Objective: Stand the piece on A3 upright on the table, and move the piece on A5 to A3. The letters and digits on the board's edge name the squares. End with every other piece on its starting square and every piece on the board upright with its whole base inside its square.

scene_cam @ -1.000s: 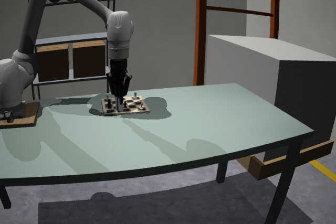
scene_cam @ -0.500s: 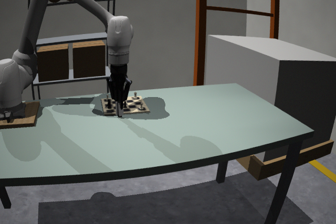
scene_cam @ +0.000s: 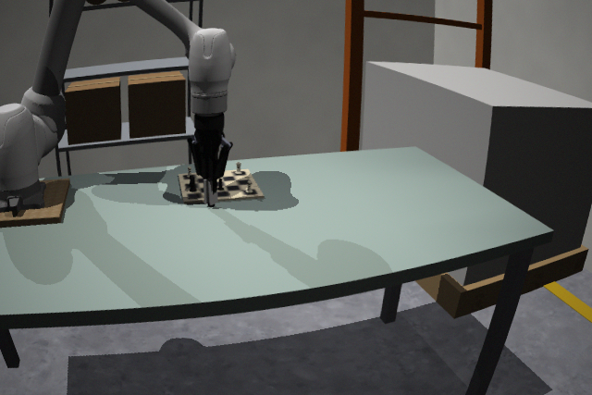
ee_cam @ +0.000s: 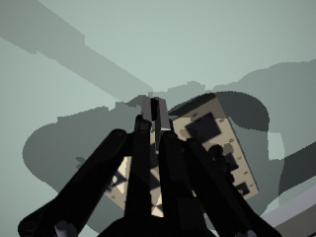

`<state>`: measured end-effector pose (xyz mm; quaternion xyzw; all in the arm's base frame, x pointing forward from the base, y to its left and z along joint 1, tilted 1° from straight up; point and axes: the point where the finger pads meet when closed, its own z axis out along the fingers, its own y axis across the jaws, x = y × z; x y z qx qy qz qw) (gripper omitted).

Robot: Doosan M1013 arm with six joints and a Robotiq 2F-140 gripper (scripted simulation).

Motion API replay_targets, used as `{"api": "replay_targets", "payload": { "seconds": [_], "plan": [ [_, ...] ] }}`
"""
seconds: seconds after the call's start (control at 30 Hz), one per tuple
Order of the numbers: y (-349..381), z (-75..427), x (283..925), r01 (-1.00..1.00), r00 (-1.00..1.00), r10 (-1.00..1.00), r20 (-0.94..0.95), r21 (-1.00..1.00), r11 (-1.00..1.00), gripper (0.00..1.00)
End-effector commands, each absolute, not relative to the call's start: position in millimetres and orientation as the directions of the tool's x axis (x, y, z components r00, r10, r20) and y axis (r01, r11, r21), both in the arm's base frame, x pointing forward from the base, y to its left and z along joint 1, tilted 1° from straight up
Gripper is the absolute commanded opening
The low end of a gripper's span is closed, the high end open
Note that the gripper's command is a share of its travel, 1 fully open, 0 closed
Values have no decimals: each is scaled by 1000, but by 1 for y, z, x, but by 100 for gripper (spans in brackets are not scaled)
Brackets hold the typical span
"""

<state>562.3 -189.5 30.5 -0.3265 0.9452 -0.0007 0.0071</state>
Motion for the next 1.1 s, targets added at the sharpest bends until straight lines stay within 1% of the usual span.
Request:
{"api": "replay_targets", "payload": {
  "seconds": [0.0, 1.07],
  "plan": [
    [-189, 31, 562, -617, -787, -617, -13, -6, 787, 0],
    [-189, 28, 562, -617, -787, -617, -13, -6, 787, 0]
  ]
}}
